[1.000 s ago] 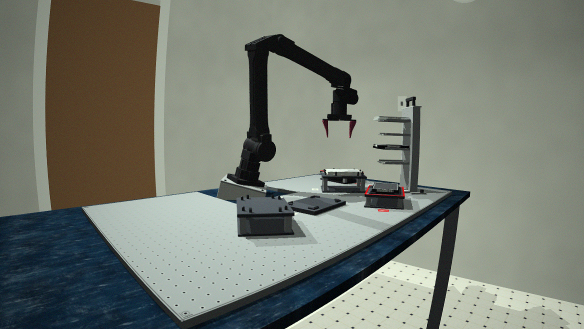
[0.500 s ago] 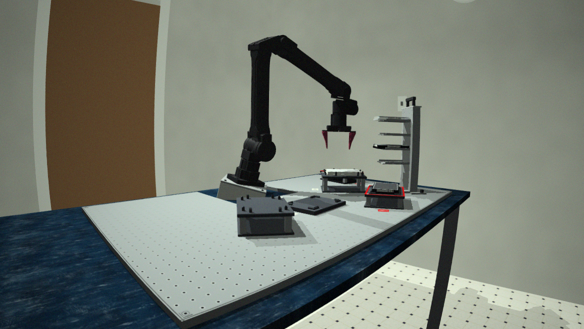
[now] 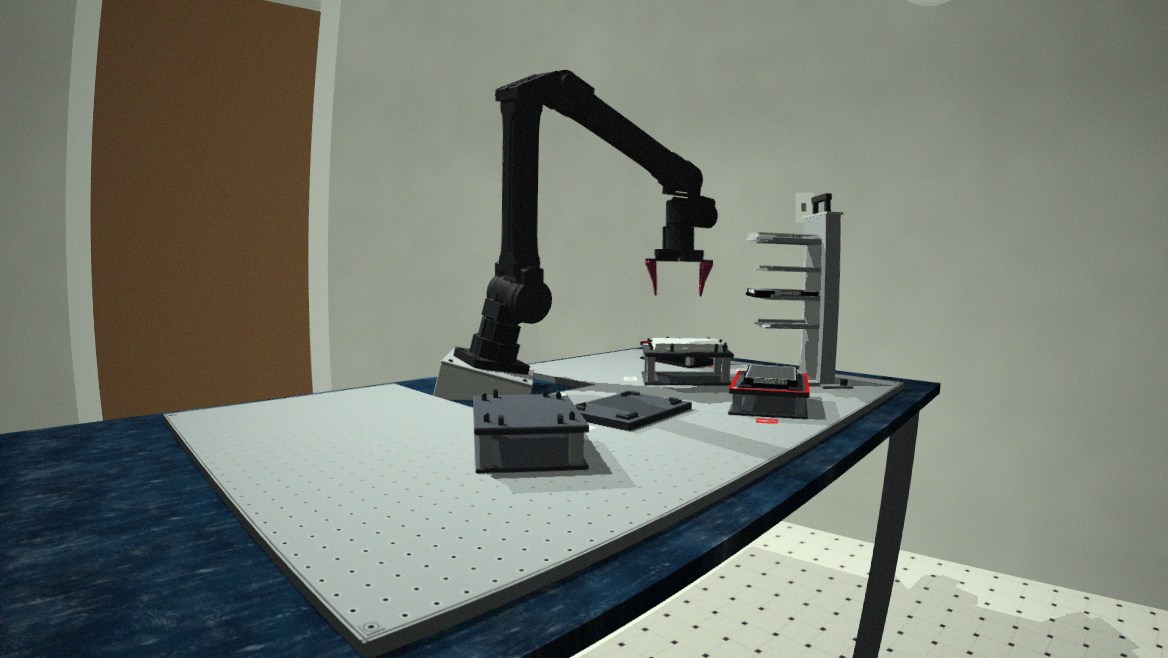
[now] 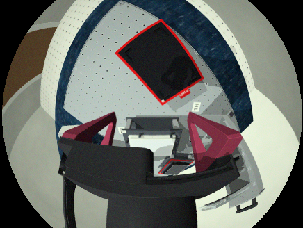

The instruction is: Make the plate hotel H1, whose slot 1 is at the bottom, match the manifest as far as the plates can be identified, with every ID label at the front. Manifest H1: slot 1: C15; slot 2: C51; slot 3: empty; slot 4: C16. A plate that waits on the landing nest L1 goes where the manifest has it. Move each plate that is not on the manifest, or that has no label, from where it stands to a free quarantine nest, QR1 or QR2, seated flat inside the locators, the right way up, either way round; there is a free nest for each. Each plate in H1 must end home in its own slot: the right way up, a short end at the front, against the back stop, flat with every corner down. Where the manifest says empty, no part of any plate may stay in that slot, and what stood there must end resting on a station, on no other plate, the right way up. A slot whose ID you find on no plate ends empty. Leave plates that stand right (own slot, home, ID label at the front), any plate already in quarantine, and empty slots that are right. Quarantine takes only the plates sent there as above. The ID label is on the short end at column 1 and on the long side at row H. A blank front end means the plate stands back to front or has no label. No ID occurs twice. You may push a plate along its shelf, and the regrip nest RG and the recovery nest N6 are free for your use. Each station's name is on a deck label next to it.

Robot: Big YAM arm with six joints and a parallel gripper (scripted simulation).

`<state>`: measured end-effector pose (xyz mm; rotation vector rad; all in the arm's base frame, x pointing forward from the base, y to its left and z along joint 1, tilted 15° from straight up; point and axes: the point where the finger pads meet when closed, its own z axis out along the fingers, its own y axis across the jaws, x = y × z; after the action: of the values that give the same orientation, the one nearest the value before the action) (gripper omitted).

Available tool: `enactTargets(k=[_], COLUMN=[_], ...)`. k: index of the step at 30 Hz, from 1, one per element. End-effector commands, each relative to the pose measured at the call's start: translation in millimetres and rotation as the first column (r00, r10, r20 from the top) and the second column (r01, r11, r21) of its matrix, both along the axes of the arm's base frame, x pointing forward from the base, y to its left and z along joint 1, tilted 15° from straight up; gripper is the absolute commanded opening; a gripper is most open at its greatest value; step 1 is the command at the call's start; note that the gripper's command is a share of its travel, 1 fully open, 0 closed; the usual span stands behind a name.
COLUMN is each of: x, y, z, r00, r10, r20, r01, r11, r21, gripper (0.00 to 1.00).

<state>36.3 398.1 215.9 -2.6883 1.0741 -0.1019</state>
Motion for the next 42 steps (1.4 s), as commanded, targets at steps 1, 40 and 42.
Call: enactTargets(k=[1, 40, 42], x=[-1, 9, 11], y=[9, 13, 14], z=[19.6, -41.3, -44.6], r00=[1.0, 1.0, 1.0], r10=[0.004, 0.005, 0.003], r20=[-0.001, -0.002, -0.002], r01=[-0.004, -0.005, -0.003], r11=[0.999, 1.0, 1.0], r21=[0.05, 0.013, 0.013], gripper=[1.0, 1.0, 1.0])
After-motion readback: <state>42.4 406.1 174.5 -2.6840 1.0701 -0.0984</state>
